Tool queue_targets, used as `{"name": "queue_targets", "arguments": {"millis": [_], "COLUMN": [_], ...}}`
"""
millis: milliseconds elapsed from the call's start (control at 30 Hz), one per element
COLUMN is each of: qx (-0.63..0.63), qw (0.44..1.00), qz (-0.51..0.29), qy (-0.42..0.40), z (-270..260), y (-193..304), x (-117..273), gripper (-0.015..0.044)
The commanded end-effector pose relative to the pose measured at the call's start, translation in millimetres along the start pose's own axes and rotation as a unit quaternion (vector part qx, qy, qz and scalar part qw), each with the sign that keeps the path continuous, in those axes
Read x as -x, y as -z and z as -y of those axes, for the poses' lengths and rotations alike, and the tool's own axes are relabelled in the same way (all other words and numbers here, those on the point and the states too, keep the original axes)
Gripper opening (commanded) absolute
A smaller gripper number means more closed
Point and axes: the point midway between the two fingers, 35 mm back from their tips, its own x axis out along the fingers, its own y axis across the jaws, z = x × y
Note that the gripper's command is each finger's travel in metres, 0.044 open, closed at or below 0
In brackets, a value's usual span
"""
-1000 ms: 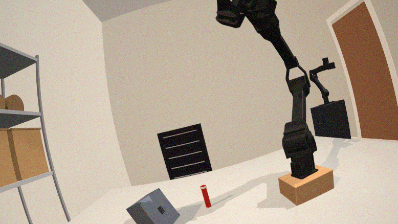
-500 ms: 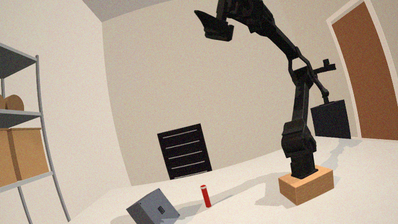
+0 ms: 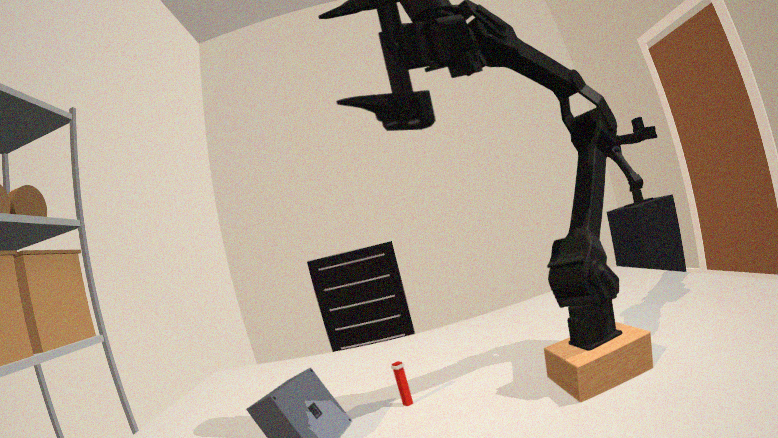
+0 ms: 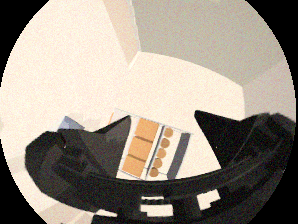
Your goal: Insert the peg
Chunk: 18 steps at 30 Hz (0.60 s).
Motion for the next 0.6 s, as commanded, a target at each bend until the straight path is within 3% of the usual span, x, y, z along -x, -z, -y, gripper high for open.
{"name": "queue_targets", "arguments": {"millis": [0, 567], "qx": [-0.038, -0.19], "qw": [0.998, 0.957], "qz": [-0.017, -0.093], "qy": [-0.049, -0.2], "z": [-23, -111], "y": [12, 59], "x": [-17, -48], "gripper": [0.044, 0.044]}}
